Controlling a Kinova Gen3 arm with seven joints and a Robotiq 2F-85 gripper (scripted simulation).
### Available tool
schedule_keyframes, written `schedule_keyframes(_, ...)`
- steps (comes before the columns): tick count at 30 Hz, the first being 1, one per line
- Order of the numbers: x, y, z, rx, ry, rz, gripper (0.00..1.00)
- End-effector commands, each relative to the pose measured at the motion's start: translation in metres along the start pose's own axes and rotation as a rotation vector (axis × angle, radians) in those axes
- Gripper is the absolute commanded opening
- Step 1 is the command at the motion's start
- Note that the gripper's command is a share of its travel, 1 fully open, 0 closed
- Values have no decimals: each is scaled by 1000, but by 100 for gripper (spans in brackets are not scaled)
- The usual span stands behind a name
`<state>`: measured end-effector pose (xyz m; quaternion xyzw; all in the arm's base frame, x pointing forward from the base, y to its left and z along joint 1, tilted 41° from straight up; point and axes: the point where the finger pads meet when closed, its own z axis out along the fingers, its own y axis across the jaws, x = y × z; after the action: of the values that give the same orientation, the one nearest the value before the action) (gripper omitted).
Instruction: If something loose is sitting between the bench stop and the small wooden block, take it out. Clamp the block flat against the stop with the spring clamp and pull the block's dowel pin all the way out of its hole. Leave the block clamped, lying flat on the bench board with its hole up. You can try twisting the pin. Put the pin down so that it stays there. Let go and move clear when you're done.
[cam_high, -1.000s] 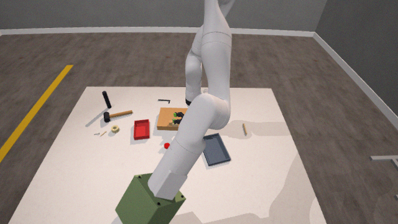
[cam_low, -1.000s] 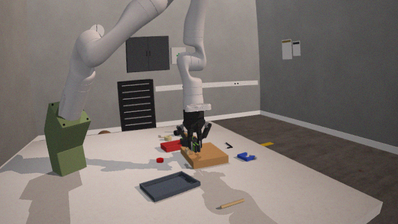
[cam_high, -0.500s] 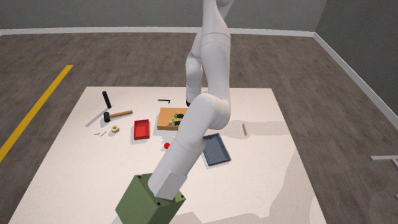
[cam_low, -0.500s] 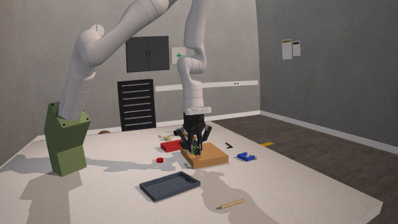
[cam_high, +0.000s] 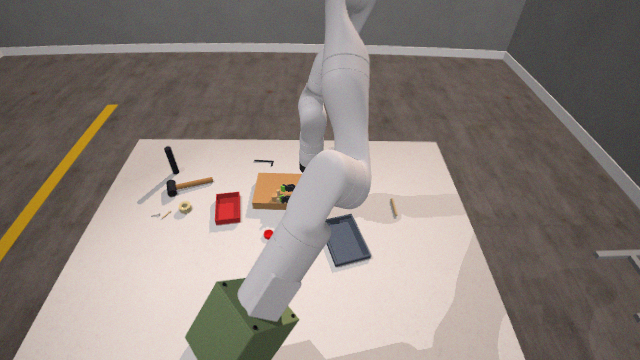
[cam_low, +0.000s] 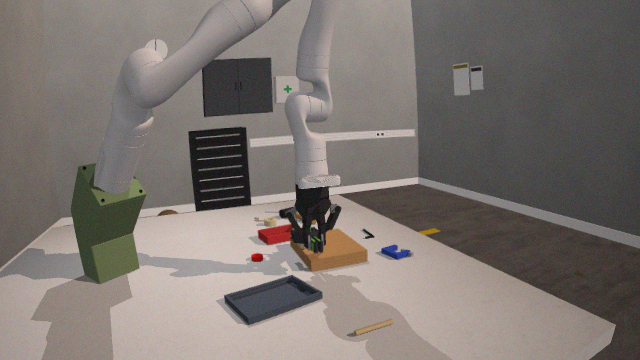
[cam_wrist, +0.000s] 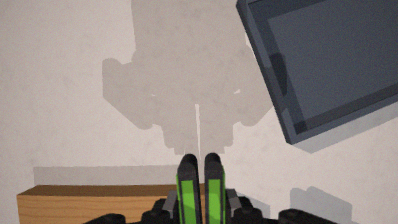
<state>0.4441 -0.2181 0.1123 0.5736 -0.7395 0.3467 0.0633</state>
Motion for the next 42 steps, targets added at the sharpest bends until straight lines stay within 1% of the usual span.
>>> schedule_keyframes(1, -3, -1, 4, 2, -9, 4, 32)
schedule_keyframes(20, -3, -2, 21, 2, -8, 4, 32)
schedule_keyframes(42, -3, -2, 26, 2, -8, 4, 32)
